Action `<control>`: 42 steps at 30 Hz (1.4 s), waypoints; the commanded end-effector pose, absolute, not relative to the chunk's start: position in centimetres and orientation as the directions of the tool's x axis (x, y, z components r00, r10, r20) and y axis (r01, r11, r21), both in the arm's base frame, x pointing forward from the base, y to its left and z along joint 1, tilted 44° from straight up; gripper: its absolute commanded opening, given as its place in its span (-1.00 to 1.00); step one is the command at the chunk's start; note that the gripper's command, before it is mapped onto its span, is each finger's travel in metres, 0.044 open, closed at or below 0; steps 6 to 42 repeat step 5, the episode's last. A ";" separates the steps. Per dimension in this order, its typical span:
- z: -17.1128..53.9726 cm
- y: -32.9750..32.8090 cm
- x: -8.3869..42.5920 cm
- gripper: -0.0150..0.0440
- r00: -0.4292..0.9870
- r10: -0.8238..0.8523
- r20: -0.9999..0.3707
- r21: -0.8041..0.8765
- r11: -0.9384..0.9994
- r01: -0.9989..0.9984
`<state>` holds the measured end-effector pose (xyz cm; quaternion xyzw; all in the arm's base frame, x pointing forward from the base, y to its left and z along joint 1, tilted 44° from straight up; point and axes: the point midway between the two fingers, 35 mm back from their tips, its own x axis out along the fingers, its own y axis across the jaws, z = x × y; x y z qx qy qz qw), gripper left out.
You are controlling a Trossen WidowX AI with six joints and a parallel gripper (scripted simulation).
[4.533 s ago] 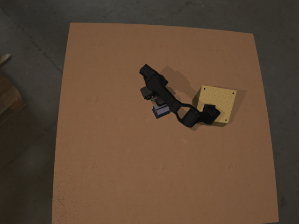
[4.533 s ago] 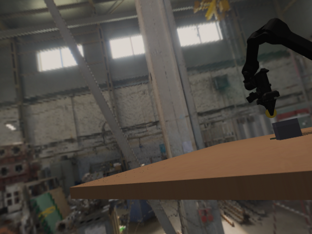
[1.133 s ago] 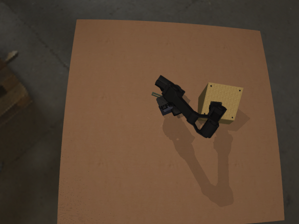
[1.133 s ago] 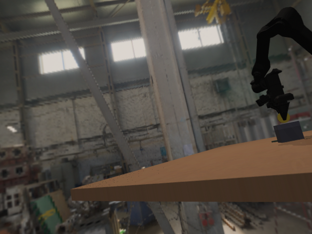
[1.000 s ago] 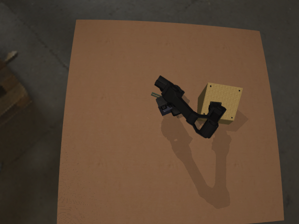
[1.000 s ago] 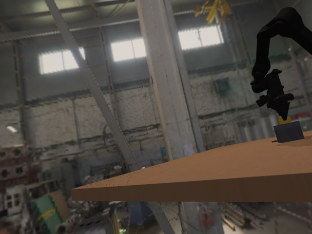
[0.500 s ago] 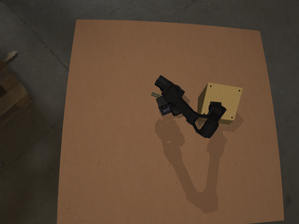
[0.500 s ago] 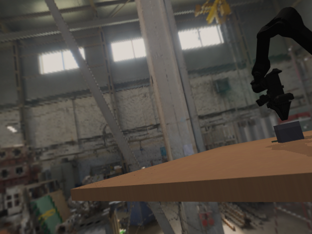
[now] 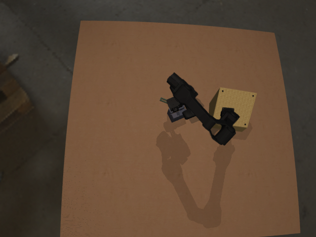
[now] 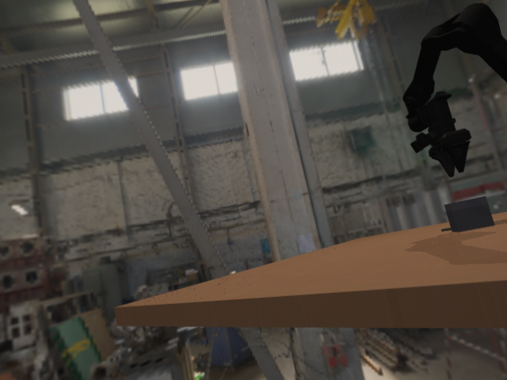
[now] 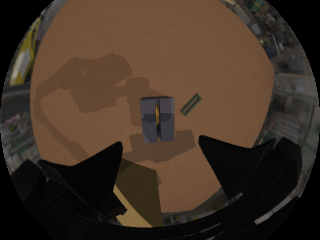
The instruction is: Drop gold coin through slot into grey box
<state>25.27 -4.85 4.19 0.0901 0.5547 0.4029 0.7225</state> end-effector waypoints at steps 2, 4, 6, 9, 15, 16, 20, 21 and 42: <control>4.2 -4.8 25.1 1.00 0.049 0.681 -0.730 0.579 0.655 -0.485; 4.2 -4.8 25.1 1.00 0.049 0.681 -0.730 0.579 0.655 -0.485; 4.2 -4.8 25.1 1.00 0.049 0.681 -0.730 0.579 0.655 -0.485; 4.2 -4.8 25.1 1.00 0.049 0.681 -0.730 0.579 0.655 -0.485; 4.2 -4.8 25.1 1.00 0.049 0.681 -0.730 0.579 0.655 -0.485; 4.2 -4.8 25.1 1.00 0.049 0.681 -0.730 0.579 0.655 -0.485; 4.2 -4.8 25.1 1.00 0.049 0.681 -0.730 0.579 0.655 -0.485; 4.2 -4.8 25.1 1.00 0.049 0.681 -0.730 0.579 0.655 -0.485; 4.2 -4.8 25.1 1.00 0.049 0.681 -0.730 0.579 0.655 -0.485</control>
